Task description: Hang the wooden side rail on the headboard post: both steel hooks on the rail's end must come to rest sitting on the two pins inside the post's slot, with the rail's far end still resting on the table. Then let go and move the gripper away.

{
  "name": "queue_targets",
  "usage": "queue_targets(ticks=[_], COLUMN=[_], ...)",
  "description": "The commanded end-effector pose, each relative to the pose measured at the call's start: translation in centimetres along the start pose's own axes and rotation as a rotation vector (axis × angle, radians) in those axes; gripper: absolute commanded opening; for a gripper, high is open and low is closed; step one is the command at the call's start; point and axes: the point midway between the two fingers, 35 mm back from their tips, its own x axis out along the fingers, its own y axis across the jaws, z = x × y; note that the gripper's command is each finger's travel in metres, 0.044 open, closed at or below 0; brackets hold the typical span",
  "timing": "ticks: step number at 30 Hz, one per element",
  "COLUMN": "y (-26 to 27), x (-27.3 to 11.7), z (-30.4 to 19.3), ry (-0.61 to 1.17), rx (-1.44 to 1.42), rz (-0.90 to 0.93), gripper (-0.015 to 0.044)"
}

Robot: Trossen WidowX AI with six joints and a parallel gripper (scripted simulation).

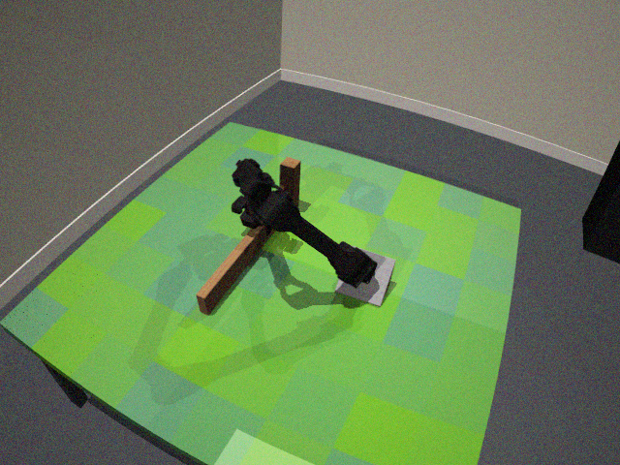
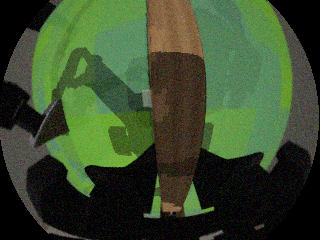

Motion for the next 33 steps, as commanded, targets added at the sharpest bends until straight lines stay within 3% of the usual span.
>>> queue_targets(ticks=[1,33], y=[-0.34,-0.32], x=[-0.84,-1.37], z=[-0.15,-0.16], ry=[0.001,0.002], rx=[-0.003,-0.003], rz=[-0.022,-0.022], gripper=[0.0,0.0])
